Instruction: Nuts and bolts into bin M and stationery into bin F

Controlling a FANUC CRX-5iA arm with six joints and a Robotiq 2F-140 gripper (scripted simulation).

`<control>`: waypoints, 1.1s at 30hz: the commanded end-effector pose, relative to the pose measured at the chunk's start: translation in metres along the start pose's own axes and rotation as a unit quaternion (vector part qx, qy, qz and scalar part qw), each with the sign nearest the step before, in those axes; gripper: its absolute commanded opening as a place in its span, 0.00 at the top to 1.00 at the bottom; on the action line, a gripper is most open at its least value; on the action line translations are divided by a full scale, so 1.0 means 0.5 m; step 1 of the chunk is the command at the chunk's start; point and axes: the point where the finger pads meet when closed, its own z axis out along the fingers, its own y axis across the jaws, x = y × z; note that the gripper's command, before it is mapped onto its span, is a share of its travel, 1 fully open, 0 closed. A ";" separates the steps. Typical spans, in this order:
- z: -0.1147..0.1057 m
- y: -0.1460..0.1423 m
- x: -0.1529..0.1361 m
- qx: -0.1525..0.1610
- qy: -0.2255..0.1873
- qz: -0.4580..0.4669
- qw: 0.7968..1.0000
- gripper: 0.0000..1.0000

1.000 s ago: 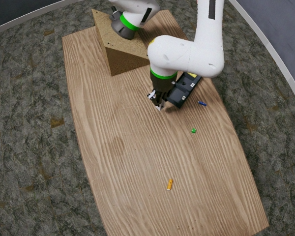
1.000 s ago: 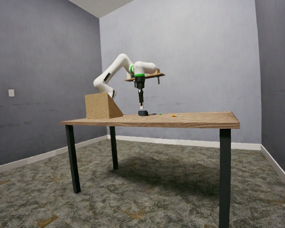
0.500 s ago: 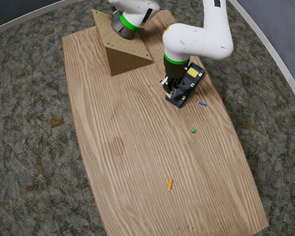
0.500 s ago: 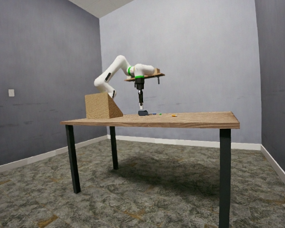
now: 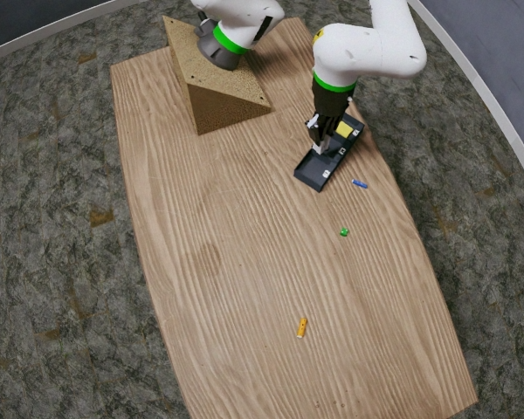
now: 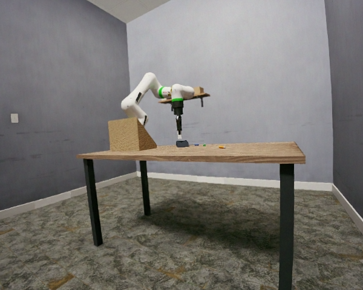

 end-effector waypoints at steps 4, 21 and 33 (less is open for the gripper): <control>-0.002 -0.084 -0.018 -0.002 0.000 0.001 1.000 0.85; -0.001 -0.249 -0.054 -0.001 -0.001 -0.221 0.975 0.85; -0.001 -0.253 -0.055 -0.004 -0.003 -0.396 0.918 0.85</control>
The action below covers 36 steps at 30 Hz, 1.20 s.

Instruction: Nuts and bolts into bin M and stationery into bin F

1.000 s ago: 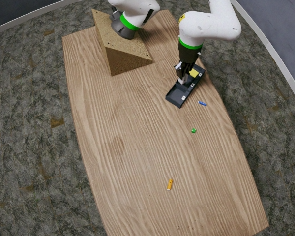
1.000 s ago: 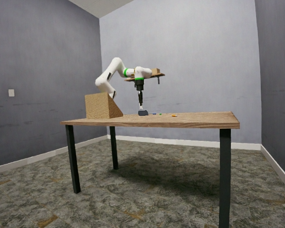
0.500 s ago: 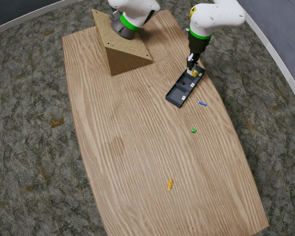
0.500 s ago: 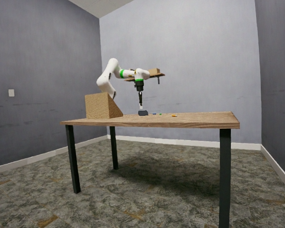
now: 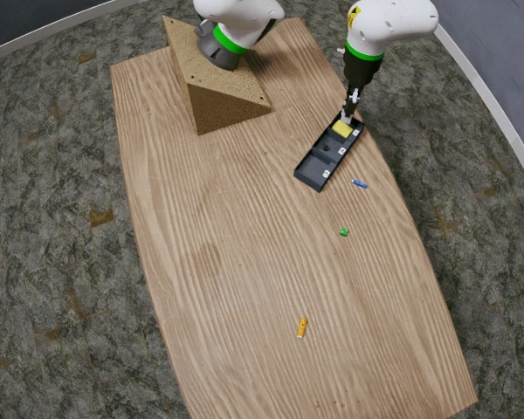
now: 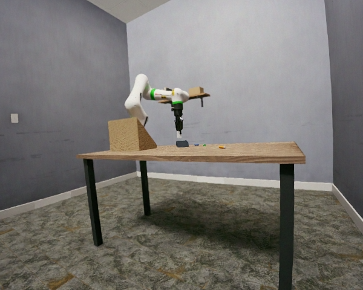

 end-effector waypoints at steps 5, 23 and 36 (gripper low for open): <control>0.000 0.000 0.000 -0.001 0.000 -0.121 0.993 0.85; 0.000 -0.001 0.001 -0.007 -0.005 -0.347 0.938 0.85; 0.000 -0.001 0.001 -0.003 0.002 -0.527 0.850 0.85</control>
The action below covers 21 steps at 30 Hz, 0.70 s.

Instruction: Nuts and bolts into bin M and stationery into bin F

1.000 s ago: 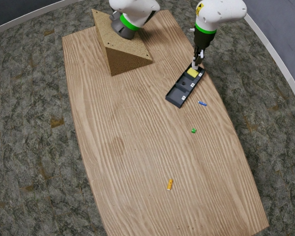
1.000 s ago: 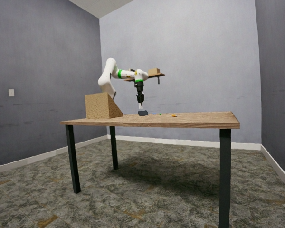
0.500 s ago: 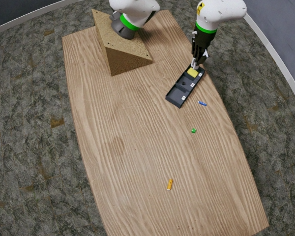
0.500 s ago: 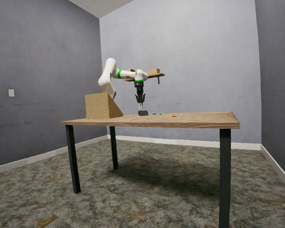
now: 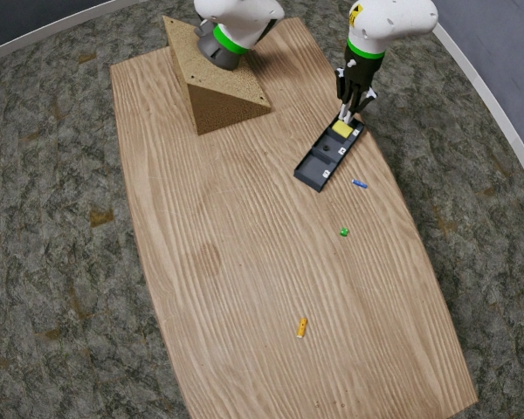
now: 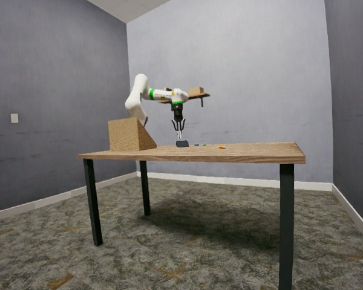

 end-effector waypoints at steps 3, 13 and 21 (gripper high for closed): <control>0.000 0.000 0.000 -0.001 0.015 -0.085 0.996 0.85; 0.000 0.000 -0.002 -0.001 0.015 -0.085 0.996 0.85; 0.004 0.000 -0.002 -0.001 0.015 -0.085 0.996 0.85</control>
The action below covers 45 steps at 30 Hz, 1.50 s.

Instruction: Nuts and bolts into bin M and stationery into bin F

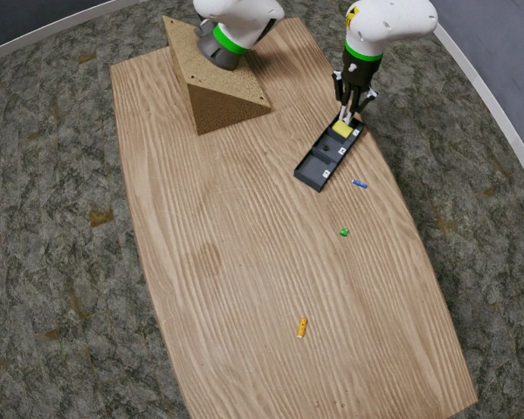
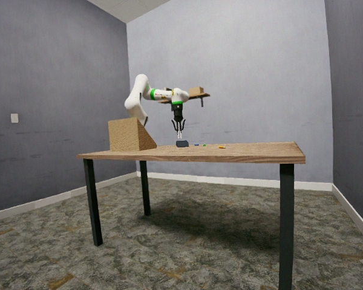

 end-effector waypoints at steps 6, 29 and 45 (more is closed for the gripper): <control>0.025 0.000 0.000 0.000 0.000 0.000 1.000 0.85; 0.080 0.000 -0.001 0.000 0.000 0.000 1.000 0.85; 0.080 0.000 -0.001 0.000 0.000 0.000 1.000 0.74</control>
